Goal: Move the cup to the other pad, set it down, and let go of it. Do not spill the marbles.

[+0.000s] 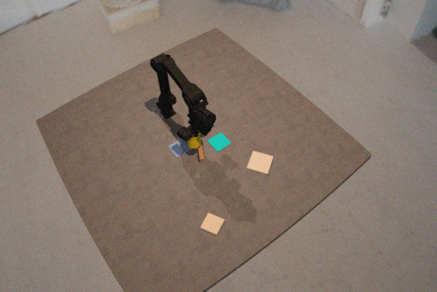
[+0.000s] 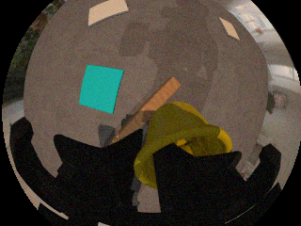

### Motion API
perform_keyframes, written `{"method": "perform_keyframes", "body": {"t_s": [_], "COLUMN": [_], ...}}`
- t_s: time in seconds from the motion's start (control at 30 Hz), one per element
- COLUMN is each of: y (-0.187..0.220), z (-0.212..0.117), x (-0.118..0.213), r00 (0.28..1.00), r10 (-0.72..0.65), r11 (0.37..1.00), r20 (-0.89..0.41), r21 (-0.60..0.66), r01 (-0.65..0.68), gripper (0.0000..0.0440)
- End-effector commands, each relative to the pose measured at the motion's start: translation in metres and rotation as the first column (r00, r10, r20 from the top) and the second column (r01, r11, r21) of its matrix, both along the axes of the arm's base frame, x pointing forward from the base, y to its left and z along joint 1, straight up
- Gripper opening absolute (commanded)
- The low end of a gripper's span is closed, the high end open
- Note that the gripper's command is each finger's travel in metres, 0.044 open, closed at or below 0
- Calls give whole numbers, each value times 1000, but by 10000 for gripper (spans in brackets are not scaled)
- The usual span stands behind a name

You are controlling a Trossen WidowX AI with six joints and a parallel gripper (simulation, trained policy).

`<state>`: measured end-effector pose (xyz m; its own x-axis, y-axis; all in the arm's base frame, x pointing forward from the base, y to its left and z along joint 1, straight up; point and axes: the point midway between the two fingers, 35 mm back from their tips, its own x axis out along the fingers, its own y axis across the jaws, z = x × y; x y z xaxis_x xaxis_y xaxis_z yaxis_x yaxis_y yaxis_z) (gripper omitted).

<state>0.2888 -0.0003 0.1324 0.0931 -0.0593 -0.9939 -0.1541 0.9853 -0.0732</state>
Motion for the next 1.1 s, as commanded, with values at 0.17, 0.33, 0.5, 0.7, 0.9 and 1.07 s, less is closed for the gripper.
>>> {"method": "perform_keyframes", "body": {"t_s": [0.17,0.33,0.5,0.7,0.9,1.07], "y": [25,40,57,77,97,109], "z": [1,-2,-6,-13,-22,-32], "x": [13,17,21,22,21,19], "r00": [998,997,995,992,989,989], "r10": [32,52,72,94,112,120], "r11": [999,998,997,995,993,992], "r20": [44,62,76,86,92,92], "r21": [12,17,22,29,35,35], "r01": [-33,-54,-74,-97,-116,-124], "gripper": [0,0,0,0,0,1]}}
